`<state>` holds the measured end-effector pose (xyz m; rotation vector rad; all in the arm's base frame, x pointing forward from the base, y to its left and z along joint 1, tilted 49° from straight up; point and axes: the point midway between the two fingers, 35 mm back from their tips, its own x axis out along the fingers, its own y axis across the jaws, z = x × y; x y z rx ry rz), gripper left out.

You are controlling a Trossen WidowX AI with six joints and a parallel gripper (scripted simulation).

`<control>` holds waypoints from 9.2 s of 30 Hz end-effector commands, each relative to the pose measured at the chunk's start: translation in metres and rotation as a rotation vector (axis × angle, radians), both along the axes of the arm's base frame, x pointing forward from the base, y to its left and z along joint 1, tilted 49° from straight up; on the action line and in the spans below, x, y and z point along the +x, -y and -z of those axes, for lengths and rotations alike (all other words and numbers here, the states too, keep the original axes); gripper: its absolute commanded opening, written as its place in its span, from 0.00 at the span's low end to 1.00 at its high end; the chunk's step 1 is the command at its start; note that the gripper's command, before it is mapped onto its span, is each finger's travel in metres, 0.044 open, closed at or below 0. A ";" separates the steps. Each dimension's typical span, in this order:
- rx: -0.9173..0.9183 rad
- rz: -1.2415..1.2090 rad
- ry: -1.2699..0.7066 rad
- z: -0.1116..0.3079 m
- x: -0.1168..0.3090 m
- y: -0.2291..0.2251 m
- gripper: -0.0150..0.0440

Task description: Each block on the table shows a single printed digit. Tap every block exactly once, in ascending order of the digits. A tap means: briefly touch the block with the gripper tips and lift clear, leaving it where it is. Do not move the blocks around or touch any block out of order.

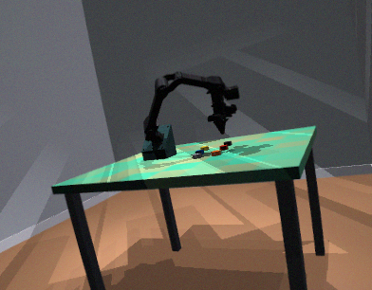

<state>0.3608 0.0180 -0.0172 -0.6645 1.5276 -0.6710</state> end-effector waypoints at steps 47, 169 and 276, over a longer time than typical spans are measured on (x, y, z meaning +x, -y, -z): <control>0.002 -0.016 0.018 -0.010 -0.106 0.082 0.29; -0.001 -0.016 0.019 -0.080 -0.082 0.117 0.29; 0.015 -0.016 0.017 0.009 -0.141 -0.080 0.29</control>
